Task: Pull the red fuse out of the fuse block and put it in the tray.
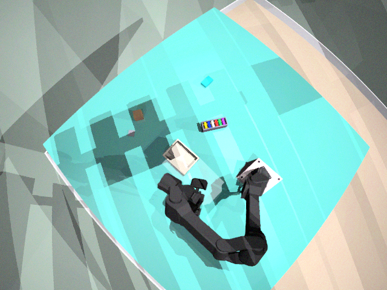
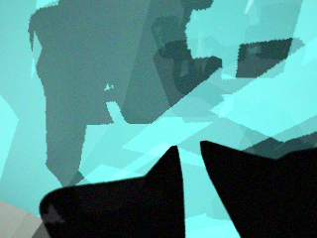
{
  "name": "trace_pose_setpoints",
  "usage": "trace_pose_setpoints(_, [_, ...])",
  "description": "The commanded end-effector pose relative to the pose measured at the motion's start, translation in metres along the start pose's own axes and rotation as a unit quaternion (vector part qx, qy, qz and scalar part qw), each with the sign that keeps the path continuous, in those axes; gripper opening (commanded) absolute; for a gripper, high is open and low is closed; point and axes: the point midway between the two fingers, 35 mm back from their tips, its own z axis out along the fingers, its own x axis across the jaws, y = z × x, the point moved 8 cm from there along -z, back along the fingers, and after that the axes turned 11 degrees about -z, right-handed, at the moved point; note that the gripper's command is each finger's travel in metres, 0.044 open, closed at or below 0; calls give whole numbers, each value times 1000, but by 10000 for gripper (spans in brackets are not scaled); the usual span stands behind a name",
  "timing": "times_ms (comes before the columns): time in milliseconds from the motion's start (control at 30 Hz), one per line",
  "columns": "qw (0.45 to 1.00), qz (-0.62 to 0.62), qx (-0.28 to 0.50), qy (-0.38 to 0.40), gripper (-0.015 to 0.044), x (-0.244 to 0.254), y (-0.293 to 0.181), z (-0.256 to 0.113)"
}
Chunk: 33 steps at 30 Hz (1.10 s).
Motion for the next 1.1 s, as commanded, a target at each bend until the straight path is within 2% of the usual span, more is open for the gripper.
trace_pose_setpoints(0, [994, 95, -33, -37, 61, -54, 13, -20])
trace_pose_setpoints(133, [976, 195, -73, -65, 61, -118, 11, -46])
trace_pose_setpoints(267, [946, 293, -113, -84, 61, -183, -10, -73])
trace_pose_setpoints(567, [843, 493, -196, -91, 61, -305, -115, -112])
trace_pose_setpoints(633, [832, 508, -202, -89, 61, -313, -126, -113])
trace_pose_setpoints(1067, [832, 508, -202, -89, 61, -315, -119, -109])
